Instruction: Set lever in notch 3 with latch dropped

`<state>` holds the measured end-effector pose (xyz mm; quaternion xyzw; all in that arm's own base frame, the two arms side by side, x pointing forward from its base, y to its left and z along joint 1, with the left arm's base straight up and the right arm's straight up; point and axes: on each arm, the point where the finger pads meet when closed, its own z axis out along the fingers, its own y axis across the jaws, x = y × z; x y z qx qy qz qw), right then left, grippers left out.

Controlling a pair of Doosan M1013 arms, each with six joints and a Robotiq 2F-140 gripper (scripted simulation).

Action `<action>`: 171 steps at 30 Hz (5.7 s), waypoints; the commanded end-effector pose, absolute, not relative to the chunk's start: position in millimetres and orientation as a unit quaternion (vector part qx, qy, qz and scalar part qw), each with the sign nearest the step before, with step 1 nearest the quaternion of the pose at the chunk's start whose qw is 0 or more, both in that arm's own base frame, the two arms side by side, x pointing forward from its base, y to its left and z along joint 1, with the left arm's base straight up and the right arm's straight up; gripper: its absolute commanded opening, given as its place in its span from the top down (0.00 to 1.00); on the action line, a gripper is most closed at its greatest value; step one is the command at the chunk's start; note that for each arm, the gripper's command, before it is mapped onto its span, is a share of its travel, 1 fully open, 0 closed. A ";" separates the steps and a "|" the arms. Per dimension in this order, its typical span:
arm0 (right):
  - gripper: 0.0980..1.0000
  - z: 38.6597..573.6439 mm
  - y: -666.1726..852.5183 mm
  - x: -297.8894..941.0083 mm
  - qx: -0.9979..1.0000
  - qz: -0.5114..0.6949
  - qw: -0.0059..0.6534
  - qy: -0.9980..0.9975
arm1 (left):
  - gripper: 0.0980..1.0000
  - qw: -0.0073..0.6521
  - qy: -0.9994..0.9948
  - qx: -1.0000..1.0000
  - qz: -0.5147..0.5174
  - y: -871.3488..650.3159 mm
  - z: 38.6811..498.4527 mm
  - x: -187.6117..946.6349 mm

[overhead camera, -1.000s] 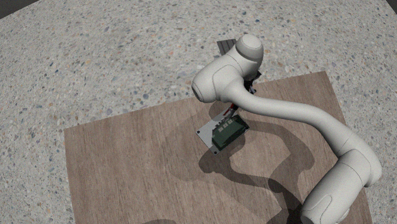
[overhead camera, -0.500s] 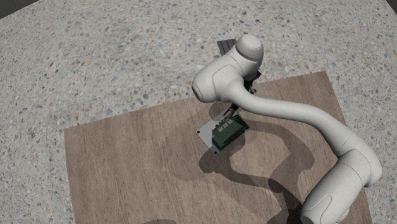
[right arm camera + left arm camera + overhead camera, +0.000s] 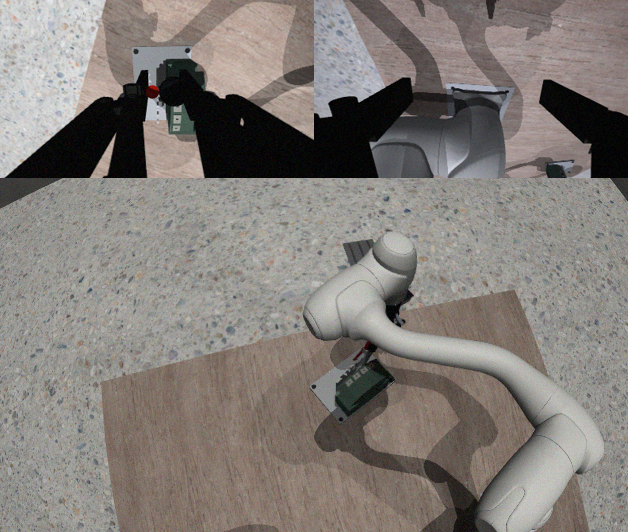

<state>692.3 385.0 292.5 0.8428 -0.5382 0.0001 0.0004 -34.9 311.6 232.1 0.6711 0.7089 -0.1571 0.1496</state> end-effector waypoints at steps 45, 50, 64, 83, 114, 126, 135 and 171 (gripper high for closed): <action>1.00 310.6 440.5 667.1 0.843 0.000 -0.001 -0.538 | 0.00 0.149 0.709 0.671 -0.157 312.0 232.5 -35.0; 1.00 311.1 443.9 665.5 0.843 0.000 -0.001 -0.538 | 0.00 0.149 0.709 0.671 -0.157 312.0 232.5 -35.0; 1.00 311.2 444.7 665.1 0.843 0.000 -0.001 -0.538 | 0.00 0.149 0.709 0.671 -0.157 312.0 232.5 -35.0; 1.00 311.2 444.7 665.1 0.843 0.000 -0.001 -0.538 | 0.00 0.149 0.709 0.671 -0.157 312.0 232.5 -35.0; 1.00 311.7 448.2 663.5 0.843 0.000 -0.001 -0.538 | 0.00 0.149 0.709 0.671 -0.157 312.0 232.5 -35.0; 1.00 311.7 448.2 663.5 0.843 0.000 -0.001 -0.538 | 0.00 0.149 0.709 0.671 -0.157 312.0 232.5 -35.0; 0.43 311.7 448.2 663.5 0.843 0.000 -0.001 -0.538 | 0.00 0.149 0.709 0.671 -0.157 312.0 232.5 -35.0; 0.43 311.7 448.2 663.5 0.843 0.000 -0.001 -0.538 | 0.00 0.149 0.709 0.671 -0.157 312.0 232.5 -35.0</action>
